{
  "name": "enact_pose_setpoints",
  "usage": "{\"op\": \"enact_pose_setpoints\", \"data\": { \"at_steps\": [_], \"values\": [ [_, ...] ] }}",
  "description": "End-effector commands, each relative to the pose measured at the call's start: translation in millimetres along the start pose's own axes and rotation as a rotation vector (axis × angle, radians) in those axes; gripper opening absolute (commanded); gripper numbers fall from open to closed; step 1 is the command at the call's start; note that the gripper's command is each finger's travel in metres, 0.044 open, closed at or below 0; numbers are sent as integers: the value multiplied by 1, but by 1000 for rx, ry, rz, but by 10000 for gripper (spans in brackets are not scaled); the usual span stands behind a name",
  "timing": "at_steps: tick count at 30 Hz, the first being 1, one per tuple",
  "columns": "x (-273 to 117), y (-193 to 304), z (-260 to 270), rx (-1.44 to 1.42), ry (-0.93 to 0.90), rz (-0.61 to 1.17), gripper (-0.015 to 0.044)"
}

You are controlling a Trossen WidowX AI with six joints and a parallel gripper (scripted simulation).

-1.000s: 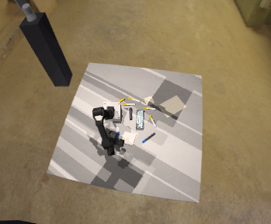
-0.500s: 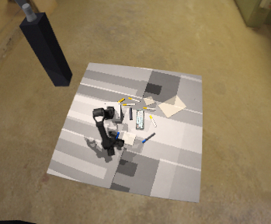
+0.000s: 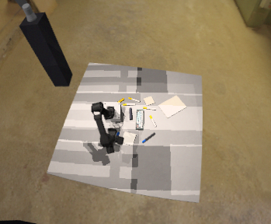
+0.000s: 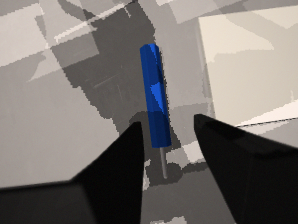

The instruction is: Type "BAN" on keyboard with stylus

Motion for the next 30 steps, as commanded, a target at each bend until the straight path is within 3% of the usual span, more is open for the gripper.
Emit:
{"op": "enact_pose_setpoints", "data": {
  "at_steps": [1, 7, 12, 23, 30],
  "values": [
    [3, -3, 0, -3, -24, 16, 150],
    [25, -31, -1, -27, -206, 204, 150],
    [38, -49, -2, -21, -248, 434, 150],
    [50, -80, 0, -1, -36, 993, 150],
    [50, -82, 0, 2, -12, 1023, 150]
  ]
}}
Point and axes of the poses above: the point midway between the two fingers, 35 mm back from their tips, its own x axis out along the fingers, its own z axis across the jaws, y = z × x, the point moved 5 cm from there along -x, back along the fingers
